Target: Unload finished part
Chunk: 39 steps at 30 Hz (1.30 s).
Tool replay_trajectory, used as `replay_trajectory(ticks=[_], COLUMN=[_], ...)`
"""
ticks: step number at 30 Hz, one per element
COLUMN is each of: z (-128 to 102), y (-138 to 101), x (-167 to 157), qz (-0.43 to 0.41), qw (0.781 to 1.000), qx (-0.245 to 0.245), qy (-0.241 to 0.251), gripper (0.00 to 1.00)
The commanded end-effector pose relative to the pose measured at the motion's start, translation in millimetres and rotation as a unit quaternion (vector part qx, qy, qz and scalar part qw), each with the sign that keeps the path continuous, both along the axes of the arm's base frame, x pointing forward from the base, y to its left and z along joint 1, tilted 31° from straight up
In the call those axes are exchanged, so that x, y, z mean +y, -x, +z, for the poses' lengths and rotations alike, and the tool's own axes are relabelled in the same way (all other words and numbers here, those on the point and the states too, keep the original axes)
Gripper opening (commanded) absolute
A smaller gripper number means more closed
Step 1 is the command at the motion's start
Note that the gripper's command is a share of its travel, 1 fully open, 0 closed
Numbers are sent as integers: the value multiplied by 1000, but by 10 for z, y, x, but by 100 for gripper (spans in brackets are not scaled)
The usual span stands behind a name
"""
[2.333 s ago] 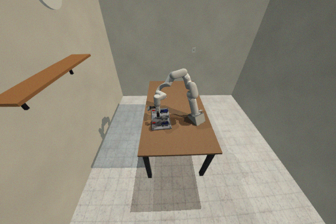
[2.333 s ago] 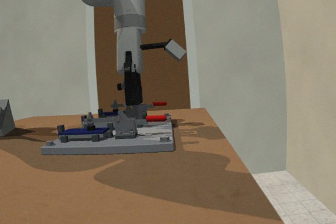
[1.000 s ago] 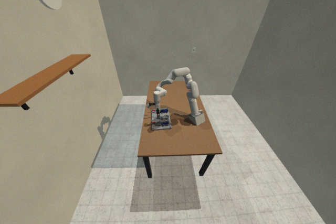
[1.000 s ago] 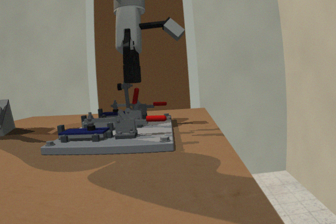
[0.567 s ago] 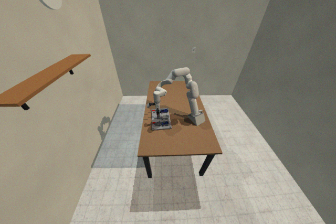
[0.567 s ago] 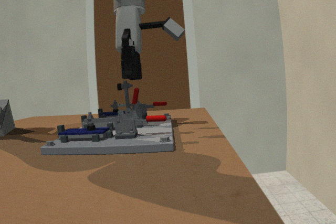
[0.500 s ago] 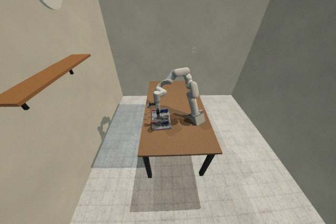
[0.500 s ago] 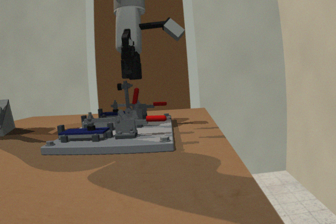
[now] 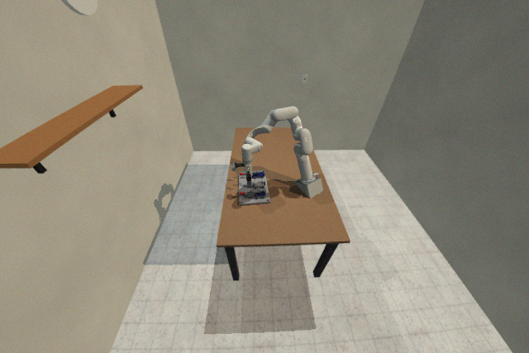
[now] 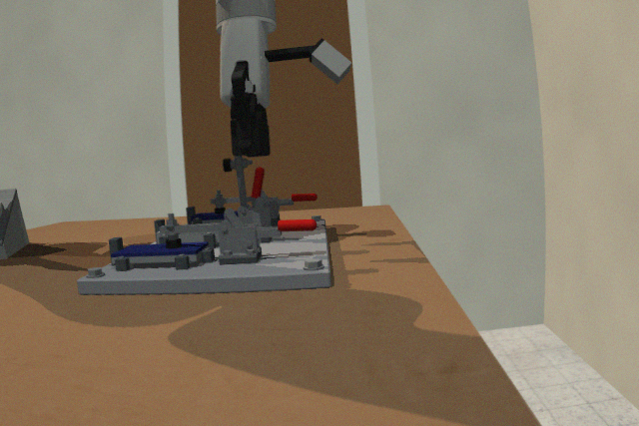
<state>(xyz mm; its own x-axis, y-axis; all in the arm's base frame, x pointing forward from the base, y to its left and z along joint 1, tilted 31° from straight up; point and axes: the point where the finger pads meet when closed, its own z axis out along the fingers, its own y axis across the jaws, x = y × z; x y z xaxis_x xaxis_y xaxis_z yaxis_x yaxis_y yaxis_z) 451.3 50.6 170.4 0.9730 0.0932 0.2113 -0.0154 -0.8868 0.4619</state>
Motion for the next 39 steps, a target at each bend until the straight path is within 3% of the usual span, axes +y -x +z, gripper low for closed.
replay_trajectory(ticks=[1, 19, 39], z=[11, -11, -131], y=[-11, 84, 625], x=[6, -4, -55], qz=[1, 1, 1], qw=[1000, 1000, 1000], qx=[-2, -2, -2], qy=[-1, -1, -1], gripper=[100, 100, 100])
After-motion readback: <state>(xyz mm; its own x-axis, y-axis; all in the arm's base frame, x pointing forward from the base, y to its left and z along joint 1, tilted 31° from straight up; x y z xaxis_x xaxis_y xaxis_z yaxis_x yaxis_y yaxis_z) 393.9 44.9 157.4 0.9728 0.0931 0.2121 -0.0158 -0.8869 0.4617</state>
